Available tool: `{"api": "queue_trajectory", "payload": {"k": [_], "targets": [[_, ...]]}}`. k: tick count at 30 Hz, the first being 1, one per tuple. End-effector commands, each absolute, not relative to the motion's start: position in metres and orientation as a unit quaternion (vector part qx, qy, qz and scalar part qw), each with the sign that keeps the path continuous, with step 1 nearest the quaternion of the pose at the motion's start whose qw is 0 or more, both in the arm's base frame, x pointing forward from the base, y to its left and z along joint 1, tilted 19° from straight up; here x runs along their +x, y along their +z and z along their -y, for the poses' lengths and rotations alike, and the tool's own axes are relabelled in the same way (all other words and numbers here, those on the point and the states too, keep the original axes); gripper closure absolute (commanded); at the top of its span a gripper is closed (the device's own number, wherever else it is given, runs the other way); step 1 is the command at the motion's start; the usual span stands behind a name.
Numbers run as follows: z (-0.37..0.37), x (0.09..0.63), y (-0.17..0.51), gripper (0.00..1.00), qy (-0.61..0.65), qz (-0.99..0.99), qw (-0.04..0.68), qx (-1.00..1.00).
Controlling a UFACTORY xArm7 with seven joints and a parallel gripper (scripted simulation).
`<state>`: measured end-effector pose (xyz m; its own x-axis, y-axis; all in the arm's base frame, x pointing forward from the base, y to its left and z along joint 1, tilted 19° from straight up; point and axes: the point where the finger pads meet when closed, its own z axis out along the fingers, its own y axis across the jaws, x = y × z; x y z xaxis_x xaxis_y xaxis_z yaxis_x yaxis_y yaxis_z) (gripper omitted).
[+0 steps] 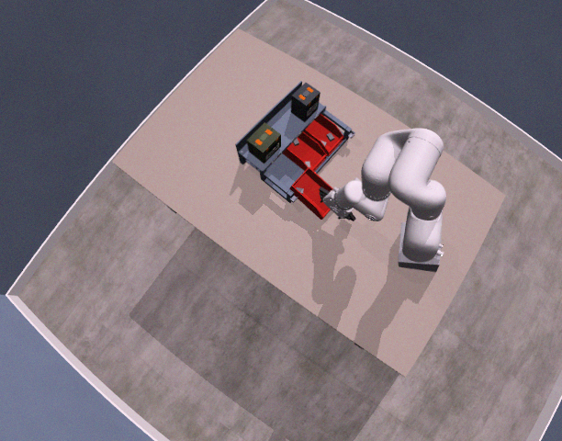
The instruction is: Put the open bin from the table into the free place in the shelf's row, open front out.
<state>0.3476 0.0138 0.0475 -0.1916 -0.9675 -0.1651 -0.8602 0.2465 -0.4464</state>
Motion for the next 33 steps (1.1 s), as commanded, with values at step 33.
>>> {"api": "queue_trajectory", "payload": {"k": [33], "targets": [[-0.0134, 0.3516, 0.0447, 0.0, -0.125, -0.76, 0.214, -0.601]]}}
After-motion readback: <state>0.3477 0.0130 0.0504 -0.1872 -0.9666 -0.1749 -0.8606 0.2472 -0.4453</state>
